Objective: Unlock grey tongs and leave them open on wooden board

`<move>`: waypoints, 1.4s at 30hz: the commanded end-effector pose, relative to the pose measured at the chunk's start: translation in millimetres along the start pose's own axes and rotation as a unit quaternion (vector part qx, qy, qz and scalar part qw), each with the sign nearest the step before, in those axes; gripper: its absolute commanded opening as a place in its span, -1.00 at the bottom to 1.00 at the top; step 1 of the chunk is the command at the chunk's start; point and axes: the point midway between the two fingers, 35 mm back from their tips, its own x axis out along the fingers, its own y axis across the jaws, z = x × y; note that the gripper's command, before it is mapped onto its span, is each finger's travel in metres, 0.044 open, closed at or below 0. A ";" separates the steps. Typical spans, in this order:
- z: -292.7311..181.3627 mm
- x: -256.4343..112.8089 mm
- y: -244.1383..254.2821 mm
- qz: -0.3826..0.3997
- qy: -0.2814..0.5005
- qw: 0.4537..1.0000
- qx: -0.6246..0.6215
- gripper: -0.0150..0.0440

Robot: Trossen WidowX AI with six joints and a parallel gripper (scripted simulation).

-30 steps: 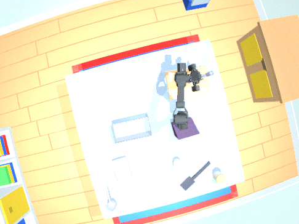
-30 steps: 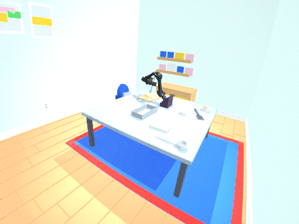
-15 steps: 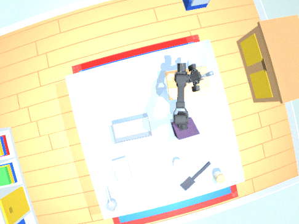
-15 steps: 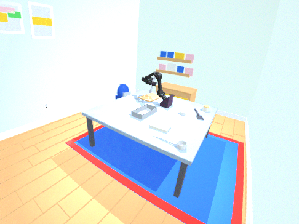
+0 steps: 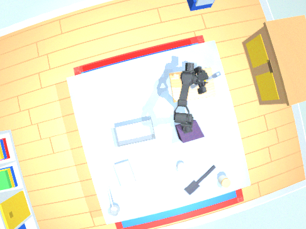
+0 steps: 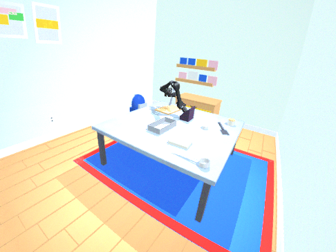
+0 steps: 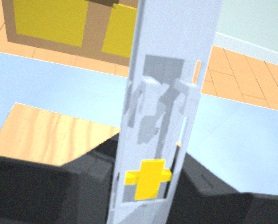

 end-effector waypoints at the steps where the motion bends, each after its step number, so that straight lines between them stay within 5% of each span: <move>1: -0.6 4.5 0.4 -0.015 0.035 0.999 -0.026 -1.00; 22: -19.5 23.1 -9.8 -0.059 0.251 0.962 -0.094 -1.00; 42: -15.7 23.2 -4.4 -0.003 0.431 0.901 -0.045 -1.00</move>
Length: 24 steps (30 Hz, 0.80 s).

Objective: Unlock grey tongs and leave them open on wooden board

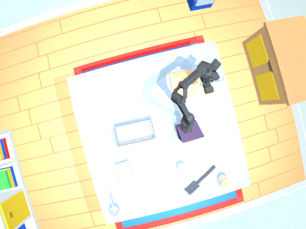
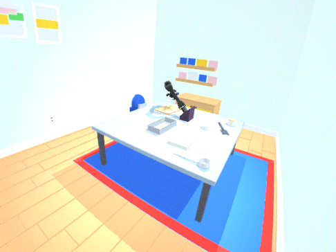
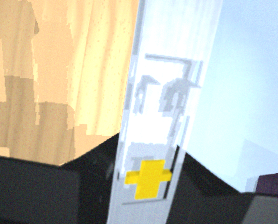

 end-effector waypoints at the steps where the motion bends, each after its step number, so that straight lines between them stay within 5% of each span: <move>1: 4.4 -6.7 4.1 0.032 0.028 0.999 0.005 -1.00; 13: 19.0 -24.6 13.6 0.134 0.090 0.986 0.033 -1.00; 24: 19.4 -24.2 13.9 0.135 0.091 0.986 0.034 -1.00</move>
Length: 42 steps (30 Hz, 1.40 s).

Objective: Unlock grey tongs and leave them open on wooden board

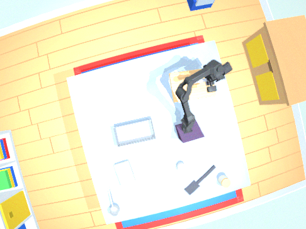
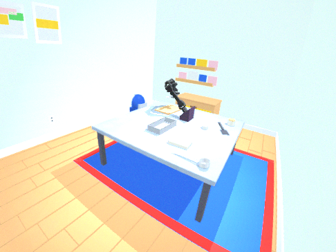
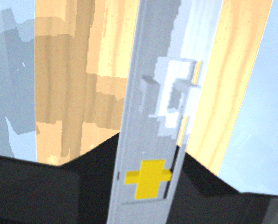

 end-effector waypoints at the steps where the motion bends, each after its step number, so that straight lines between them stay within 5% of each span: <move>1: 1.0 -0.9 2.0 0.004 -0.002 1.000 -0.004 -1.00; 42: 7.9 64.3 2.4 -0.001 -0.003 1.000 -0.006 -1.00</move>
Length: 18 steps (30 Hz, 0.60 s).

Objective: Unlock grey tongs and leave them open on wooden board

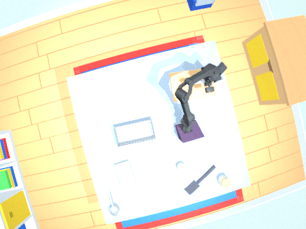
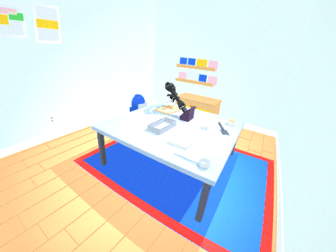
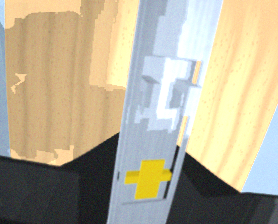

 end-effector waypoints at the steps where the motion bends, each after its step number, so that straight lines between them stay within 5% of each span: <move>1: -0.4 6.9 -1.1 -0.001 -0.002 1.000 0.003 -1.00; 18: -3.4 34.5 -0.4 0.002 -0.003 1.000 0.004 -1.00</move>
